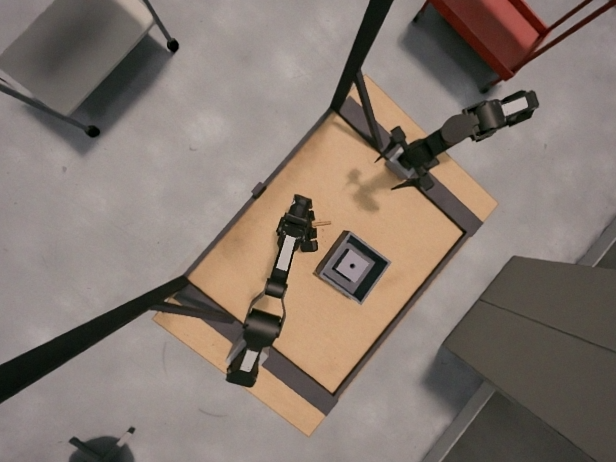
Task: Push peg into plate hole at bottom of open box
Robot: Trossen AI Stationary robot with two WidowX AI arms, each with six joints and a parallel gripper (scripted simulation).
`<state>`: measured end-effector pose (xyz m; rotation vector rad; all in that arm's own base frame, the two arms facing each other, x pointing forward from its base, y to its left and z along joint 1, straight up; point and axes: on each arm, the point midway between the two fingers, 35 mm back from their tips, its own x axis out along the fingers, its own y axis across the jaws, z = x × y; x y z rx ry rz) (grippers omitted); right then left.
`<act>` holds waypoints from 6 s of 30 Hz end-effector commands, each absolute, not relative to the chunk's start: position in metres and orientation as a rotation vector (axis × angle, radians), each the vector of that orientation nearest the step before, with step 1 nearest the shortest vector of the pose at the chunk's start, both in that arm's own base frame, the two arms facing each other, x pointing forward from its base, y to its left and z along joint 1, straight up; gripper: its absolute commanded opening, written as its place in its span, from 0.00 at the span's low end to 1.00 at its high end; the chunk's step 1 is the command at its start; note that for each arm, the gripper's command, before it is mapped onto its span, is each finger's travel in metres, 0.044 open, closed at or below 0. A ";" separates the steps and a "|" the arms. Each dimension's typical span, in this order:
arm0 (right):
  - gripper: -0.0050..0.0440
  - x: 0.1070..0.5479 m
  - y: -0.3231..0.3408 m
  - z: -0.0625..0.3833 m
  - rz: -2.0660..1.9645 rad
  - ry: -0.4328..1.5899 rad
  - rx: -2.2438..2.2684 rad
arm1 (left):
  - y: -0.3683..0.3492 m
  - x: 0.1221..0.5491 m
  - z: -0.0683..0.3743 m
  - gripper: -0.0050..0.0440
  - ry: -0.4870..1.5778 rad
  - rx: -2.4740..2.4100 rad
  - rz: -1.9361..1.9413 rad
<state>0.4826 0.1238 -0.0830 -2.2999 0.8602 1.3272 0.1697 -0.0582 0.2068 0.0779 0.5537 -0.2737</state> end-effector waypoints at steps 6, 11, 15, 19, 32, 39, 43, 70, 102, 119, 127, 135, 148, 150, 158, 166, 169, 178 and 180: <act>0.29 0.490 0.127 -0.068 1.288 0.836 -2.305 | -0.058 0.170 0.211 1.00 0.544 0.075 -0.273; 0.20 0.490 0.127 -0.068 1.288 0.836 -2.305 | -0.058 0.170 0.211 1.00 0.544 0.075 -0.273; 0.18 0.490 0.127 -0.068 1.288 0.836 -2.305 | -0.058 0.170 0.211 1.00 0.544 0.075 -0.273; 0.15 0.490 0.127 -0.068 1.288 0.836 -2.305 | -0.058 0.170 0.211 1.00 0.544 0.075 -0.273; 0.15 0.493 0.128 -0.004 1.257 0.818 -2.309 | -0.058 0.170 0.211 1.00 0.544 0.075 -0.273; 0.15 0.489 0.126 -0.012 1.256 0.835 -2.215 | -0.058 0.170 0.211 1.00 0.544 0.075 -0.273; 0.15 0.489 0.125 -0.005 1.194 0.825 -2.061 | -0.058 0.170 0.211 1.00 0.544 0.075 -0.273; 0.15 0.485 0.121 0.011 0.671 0.702 -0.737 | -0.058 0.170 0.211 1.00 0.544 0.075 -0.273; 0.15 0.494 0.122 0.000 0.341 0.519 -0.105 | -0.058 0.170 0.211 1.00 0.544 0.075 -0.273; 0.15 0.499 0.123 -0.017 0.341 0.504 -0.105 | -0.058 0.170 0.211 1.00 0.544 0.075 -0.273; 0.15 0.500 0.123 -0.021 0.341 0.499 -0.105 | -0.058 0.170 0.211 1.00 0.544 0.075 -0.273; 0.15 0.500 0.123 -0.029 0.341 0.501 -0.105 | -0.058 0.170 0.211 1.00 0.544 0.075 -0.273; 0.20 0.499 0.123 -0.024 0.344 0.495 -0.106 | -0.058 0.170 0.211 1.00 0.544 0.075 -0.273; 0.29 0.499 0.123 -0.024 0.344 0.495 -0.106 | -0.058 0.170 0.211 1.00 0.544 0.075 -0.273; 0.29 0.499 0.123 -0.024 0.344 0.495 -0.106 | -0.058 0.170 0.211 1.00 0.544 0.075 -0.273; 0.37 0.499 0.123 -0.024 0.344 0.495 -0.106 | -0.058 0.170 0.211 1.00 0.544 0.075 -0.273; 0.37 0.491 0.120 -0.014 0.341 0.487 -0.105 | -0.058 0.170 0.211 1.00 0.544 0.075 -0.273; 0.37 0.445 0.104 0.010 0.345 0.490 -0.109 | -0.058 0.170 0.211 1.00 0.544 0.075 -0.273; 0.37 0.439 0.102 0.012 0.345 0.492 -0.109 | -0.058 0.170 0.211 1.00 0.544 0.075 -0.273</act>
